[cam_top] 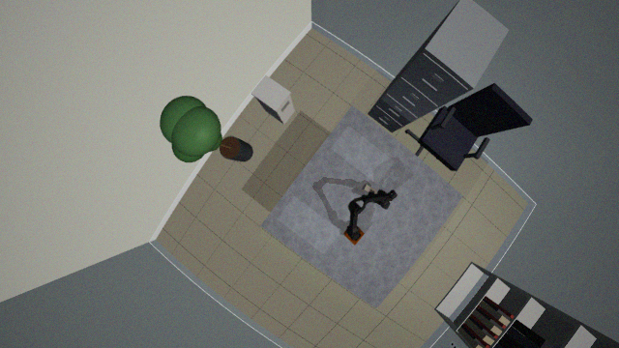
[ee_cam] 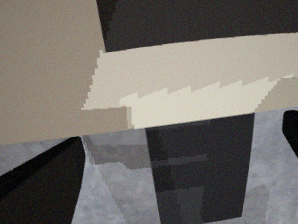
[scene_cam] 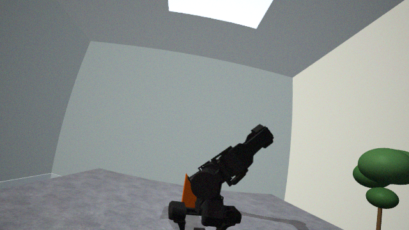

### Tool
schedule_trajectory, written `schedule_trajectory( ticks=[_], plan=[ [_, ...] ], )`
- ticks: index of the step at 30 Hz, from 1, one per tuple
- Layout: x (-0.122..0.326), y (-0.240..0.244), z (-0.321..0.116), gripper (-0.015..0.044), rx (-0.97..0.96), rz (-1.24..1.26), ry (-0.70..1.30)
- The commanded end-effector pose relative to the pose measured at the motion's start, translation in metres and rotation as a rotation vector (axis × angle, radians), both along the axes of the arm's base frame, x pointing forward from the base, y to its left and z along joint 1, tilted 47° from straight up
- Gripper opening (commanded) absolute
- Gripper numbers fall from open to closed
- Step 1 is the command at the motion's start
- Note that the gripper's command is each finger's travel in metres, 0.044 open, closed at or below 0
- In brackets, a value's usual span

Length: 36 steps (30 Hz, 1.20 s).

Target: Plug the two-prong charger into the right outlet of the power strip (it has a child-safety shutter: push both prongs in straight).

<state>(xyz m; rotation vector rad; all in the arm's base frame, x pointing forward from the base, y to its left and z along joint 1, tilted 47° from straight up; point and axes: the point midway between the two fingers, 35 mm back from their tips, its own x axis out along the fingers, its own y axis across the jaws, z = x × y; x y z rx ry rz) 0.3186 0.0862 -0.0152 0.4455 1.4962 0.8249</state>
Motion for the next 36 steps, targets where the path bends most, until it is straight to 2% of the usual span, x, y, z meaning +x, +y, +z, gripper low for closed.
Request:
schedule_trajectory(
  ticks=[1,36],
  plan=[
    [-0.002,0.000,0.000,0.0440,0.003,0.003,-0.005],
    [-0.023,-0.004,-0.003,0.0440,0.005,0.001,-0.013]
  ],
)
